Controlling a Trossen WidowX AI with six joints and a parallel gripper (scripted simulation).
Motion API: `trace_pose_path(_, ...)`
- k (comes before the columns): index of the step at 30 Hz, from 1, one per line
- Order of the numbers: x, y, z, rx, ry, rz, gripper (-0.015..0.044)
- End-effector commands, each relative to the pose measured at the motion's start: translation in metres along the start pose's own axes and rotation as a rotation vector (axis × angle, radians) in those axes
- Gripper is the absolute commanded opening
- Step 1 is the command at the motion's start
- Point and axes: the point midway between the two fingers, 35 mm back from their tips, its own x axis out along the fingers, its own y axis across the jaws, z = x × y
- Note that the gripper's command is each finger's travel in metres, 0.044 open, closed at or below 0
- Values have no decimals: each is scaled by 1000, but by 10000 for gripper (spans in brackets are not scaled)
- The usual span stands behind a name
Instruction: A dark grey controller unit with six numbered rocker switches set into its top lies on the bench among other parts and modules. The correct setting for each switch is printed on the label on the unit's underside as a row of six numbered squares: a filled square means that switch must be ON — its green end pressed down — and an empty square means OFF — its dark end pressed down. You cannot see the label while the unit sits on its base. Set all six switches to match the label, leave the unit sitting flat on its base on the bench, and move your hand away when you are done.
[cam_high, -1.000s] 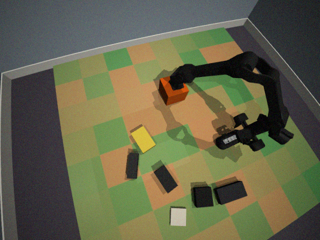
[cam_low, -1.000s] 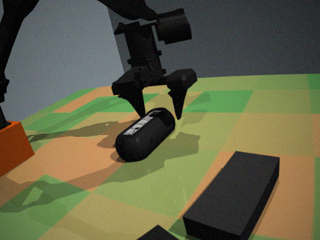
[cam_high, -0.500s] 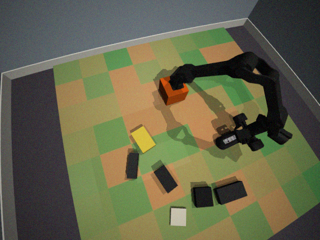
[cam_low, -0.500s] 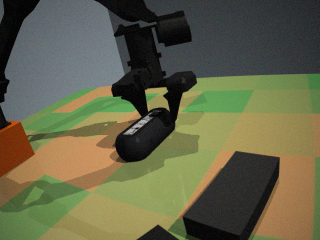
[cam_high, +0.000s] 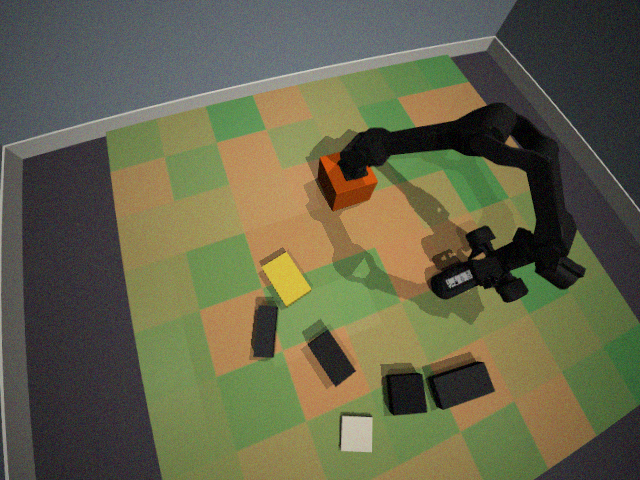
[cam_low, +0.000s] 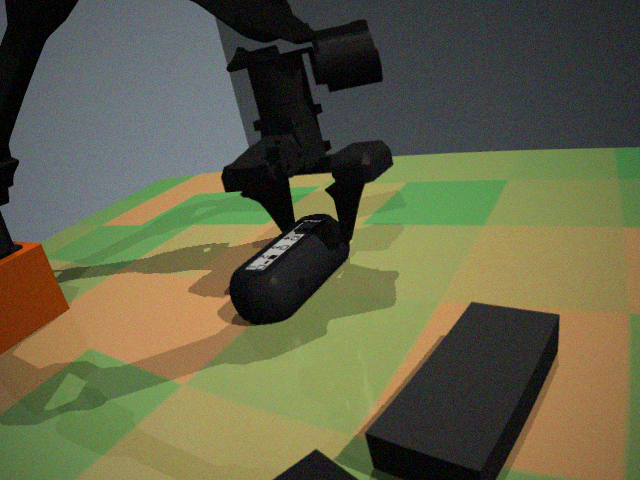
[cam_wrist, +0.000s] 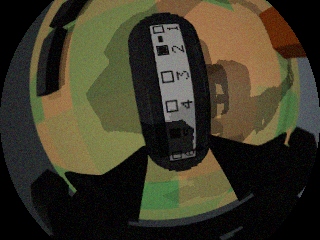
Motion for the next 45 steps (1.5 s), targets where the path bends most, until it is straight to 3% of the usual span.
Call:
trace_pose_path(1,-2,0,2,4,-5,-1,336)
trace_pose_path(45,-35,0,15,4,-6,0,336)
